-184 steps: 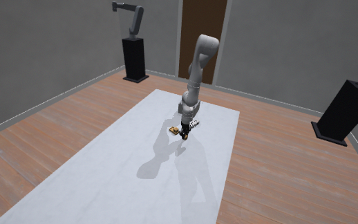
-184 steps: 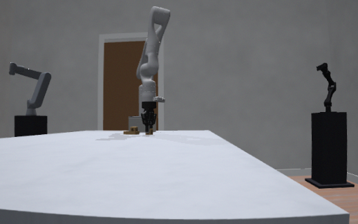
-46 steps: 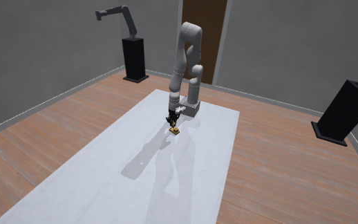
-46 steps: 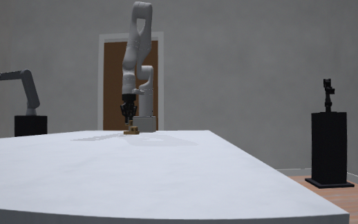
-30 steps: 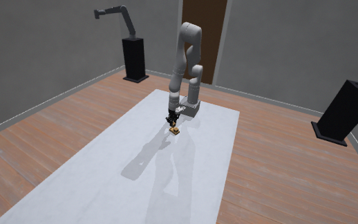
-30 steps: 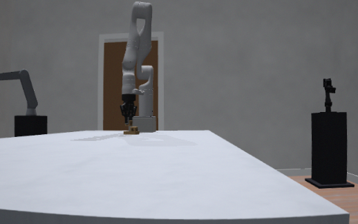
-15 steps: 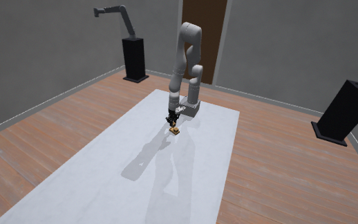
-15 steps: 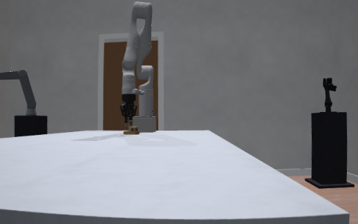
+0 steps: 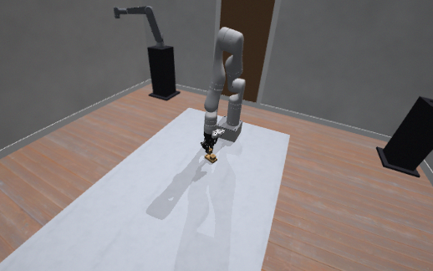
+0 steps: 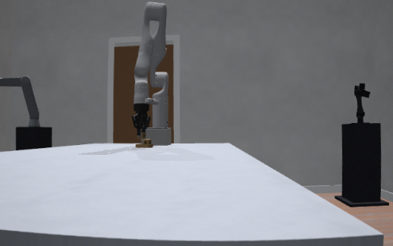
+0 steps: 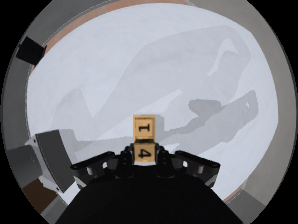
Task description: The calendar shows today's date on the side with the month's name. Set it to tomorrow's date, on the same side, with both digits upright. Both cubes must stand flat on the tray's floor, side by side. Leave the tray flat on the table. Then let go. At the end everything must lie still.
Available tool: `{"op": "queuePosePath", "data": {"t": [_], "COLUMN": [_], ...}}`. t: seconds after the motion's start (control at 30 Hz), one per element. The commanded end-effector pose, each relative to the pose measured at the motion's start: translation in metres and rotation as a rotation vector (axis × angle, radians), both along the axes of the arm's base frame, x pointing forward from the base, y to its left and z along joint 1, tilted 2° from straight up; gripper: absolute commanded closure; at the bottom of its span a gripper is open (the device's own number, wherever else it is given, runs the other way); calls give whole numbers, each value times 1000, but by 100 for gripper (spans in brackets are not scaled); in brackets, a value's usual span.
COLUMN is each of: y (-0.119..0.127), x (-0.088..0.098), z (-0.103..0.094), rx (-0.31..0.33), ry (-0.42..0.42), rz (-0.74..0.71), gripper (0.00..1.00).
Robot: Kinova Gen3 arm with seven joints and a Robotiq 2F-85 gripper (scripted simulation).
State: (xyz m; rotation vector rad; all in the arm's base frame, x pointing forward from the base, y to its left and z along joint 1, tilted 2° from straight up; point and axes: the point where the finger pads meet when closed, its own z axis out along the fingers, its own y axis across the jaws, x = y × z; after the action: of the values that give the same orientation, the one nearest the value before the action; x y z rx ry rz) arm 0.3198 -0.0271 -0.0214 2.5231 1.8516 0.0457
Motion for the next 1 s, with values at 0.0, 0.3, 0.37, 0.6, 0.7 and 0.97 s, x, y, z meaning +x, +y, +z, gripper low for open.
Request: {"op": "queuePosePath", "data": {"t": [0.0, 0.3, 0.37, 0.6, 0.7, 0.97], "y": [-1, -1, -1, -1, -1, -1], "x": [0, 0, 0, 0, 0, 0], "z": [-1, -9, -10, -16, -18, -21], "rx": [1, 1, 0, 0, 0, 0], "ry": [0, 0, 0, 0, 0, 0], "rz": [-3, -3, -3, -3, -3, -3], "gripper": [74, 74, 74, 74, 74, 74]}}
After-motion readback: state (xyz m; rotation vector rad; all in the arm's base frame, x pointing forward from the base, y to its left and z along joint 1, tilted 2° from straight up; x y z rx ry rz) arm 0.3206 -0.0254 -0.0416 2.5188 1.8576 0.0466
